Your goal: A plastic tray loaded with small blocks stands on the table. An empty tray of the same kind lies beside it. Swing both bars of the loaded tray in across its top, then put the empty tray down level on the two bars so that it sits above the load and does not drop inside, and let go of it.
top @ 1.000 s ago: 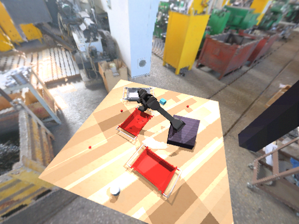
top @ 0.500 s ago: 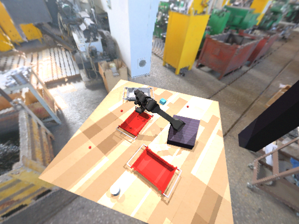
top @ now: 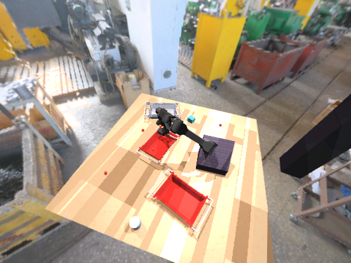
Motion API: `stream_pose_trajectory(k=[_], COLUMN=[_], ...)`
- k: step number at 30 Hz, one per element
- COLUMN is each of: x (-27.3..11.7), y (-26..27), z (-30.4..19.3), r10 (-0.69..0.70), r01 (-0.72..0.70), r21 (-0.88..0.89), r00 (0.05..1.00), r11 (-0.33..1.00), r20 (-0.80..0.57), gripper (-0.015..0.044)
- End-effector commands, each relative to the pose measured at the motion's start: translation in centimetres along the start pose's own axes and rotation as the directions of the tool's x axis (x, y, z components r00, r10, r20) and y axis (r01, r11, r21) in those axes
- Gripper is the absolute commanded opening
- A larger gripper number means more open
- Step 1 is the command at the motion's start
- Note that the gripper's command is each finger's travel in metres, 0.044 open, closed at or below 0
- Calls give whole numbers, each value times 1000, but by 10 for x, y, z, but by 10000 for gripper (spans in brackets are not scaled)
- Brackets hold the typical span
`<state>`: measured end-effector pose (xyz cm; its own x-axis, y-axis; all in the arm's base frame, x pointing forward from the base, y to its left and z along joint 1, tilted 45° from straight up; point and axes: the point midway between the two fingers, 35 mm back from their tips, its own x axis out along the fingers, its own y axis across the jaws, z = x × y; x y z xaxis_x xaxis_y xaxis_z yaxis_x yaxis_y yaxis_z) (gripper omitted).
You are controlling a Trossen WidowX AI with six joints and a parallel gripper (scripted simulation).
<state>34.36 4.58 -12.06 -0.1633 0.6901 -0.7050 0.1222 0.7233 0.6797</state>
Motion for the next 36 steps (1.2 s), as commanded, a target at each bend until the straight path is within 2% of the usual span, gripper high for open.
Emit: stream_pose_trajectory(k=[1, 31, 36], x=[-26, -19, -56], y=[-4, -4, -6], z=[4, 4, 10], r10=[-6, -2, -8], r01=[6, 2, 8], r21=[-2, 3, 4], r00=[1000, 1000, 1000], r11=[1000, 1000, 1000], r20=[16, 21, 24], gripper=[84, 84, 84])
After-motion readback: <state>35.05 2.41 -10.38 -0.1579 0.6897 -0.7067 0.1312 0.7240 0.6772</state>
